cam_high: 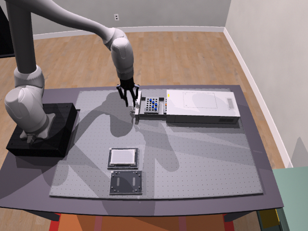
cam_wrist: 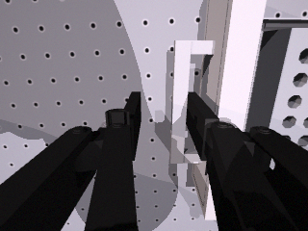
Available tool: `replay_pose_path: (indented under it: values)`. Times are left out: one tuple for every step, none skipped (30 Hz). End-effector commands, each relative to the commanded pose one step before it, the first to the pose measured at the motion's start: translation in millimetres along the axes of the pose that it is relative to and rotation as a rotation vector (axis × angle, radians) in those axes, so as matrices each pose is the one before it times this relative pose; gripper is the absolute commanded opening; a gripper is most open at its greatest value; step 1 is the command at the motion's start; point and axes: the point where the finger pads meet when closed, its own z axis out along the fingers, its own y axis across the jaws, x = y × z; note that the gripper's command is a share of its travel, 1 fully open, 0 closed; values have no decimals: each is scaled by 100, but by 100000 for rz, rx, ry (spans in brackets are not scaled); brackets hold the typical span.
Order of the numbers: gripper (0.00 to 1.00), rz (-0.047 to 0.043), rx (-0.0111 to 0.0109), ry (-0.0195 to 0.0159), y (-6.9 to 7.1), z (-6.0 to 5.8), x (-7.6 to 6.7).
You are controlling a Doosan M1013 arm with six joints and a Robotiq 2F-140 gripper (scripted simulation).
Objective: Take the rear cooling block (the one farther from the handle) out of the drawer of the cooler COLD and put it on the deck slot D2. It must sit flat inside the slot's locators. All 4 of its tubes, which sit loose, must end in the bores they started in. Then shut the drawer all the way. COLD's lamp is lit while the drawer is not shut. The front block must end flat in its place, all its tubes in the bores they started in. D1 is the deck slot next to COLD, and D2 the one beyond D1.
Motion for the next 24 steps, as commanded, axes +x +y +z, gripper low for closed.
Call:
replay_pose_path:
  values:
    - [34,14,-80,62,-382,-52,22]
    - [34,0,0,0,-133,0,0]
    - [34,0,0,0,-133,0,0]
    - [34,0,0,0,0,0,0]
    - [34,0,0,0,0,0,0]
    - [34,0,-1,0,-136,0,1]
    - [34,0,1,0,-132,0,0]
    - [34,0,0,0,-133,0,0]
    - [34,0,0,0,-133,0,0]
    - [34,0,0,0,-133,0,0]
    - [34,0,0,0,-133,0,0]
    - [34,0,0,0,-133,0,0]
    - [34,0,0,0,-133,0,0]
    - [34,0,0,0,-133,0,0]
    - [34,0,0,0,-133,0,0]
    - [34,0,0,0,-133,0,0]
    - [34,0,0,0,-133,0,0]
    - [34,0,0,0,-133,0,0]
    - [34,0,0,0,-133,0,0]
    - [34,0,0,0,-133,0,0]
    - [34,0,0,0,0,0,0]
    - [34,0,0,0,0,0,0]
    - [34,0,-1,0,-136,0,1]
    - [34,0,1,0,-132,0,0]
